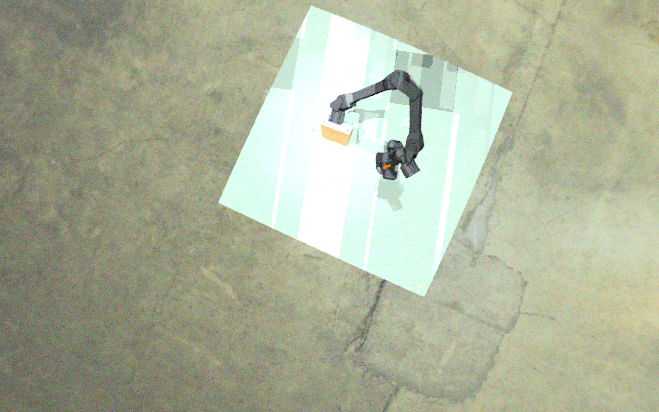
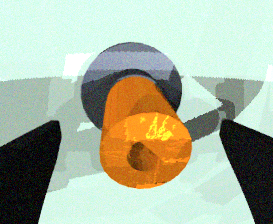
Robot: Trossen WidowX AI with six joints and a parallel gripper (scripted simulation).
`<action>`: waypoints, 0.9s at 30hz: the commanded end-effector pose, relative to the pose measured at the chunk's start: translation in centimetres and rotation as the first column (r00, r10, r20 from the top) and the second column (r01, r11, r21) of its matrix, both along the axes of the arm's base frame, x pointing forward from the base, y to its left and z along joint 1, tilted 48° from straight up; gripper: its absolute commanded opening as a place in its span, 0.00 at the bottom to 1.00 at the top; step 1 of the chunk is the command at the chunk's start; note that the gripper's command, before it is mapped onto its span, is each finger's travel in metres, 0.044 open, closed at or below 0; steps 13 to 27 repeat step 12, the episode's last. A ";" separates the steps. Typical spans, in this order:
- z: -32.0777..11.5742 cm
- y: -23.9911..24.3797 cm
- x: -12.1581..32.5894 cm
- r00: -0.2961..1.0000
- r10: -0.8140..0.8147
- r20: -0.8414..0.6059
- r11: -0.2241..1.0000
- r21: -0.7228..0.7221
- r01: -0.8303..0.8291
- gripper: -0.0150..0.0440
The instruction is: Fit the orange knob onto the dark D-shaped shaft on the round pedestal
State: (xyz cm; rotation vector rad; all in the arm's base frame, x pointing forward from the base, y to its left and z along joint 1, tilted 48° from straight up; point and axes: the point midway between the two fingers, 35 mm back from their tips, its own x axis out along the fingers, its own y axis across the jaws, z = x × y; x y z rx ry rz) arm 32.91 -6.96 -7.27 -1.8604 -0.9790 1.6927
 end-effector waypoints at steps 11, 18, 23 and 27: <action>4.2 -5.2 0.1 1.000 -0.018 0.025 1.000 -0.015 0.018 1.00; 4.2 -5.2 0.1 1.000 -0.018 0.025 1.000 -0.015 0.018 1.00; 4.2 -5.2 0.1 1.000 -0.018 0.025 1.000 -0.015 0.018 1.00; 4.2 -5.2 0.1 1.000 -0.018 0.025 1.000 -0.015 0.018 1.00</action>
